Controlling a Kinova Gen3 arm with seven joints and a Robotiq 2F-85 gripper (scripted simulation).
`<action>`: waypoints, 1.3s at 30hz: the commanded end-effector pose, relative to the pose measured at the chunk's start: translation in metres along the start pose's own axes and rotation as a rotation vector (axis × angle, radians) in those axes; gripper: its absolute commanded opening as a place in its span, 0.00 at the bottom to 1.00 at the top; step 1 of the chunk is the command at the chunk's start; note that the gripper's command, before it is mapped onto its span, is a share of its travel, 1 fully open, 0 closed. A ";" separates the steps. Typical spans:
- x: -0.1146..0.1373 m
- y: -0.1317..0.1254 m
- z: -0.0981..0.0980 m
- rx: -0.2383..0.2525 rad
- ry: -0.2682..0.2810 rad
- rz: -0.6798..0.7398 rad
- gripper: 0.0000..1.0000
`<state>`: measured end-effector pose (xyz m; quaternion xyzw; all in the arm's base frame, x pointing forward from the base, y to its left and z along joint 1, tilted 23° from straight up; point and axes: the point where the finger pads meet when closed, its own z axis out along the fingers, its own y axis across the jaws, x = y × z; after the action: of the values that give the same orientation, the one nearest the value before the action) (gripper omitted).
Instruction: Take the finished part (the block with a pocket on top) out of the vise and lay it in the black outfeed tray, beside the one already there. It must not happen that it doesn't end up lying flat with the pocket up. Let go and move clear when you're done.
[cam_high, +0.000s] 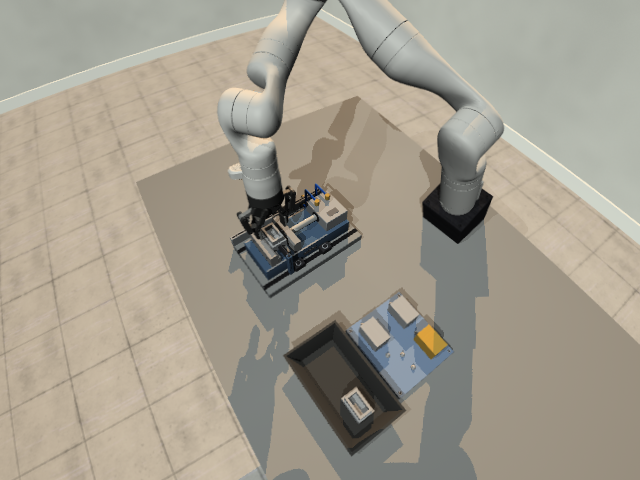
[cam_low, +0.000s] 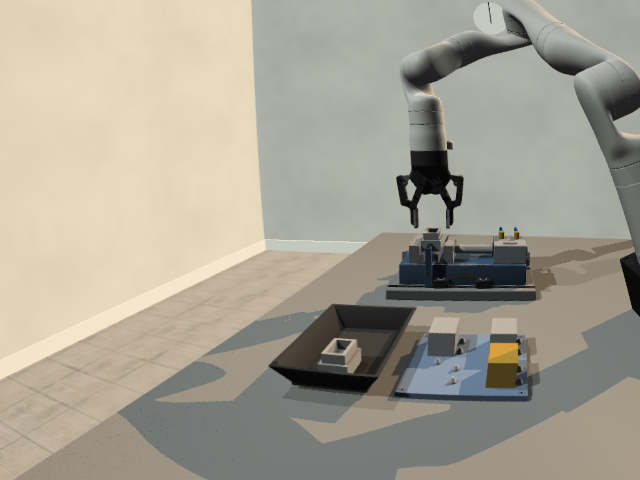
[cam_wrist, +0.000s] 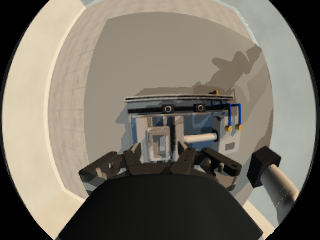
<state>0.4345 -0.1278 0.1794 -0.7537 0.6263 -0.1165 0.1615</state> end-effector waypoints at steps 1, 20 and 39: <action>0.000 0.000 0.001 0.000 0.000 -0.001 0.67; 0.000 0.000 0.009 0.000 0.000 -0.001 0.67; 0.000 0.000 0.013 0.000 0.000 -0.001 0.67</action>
<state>0.4394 -0.1261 0.1671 -0.7540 0.6261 -0.1160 0.1615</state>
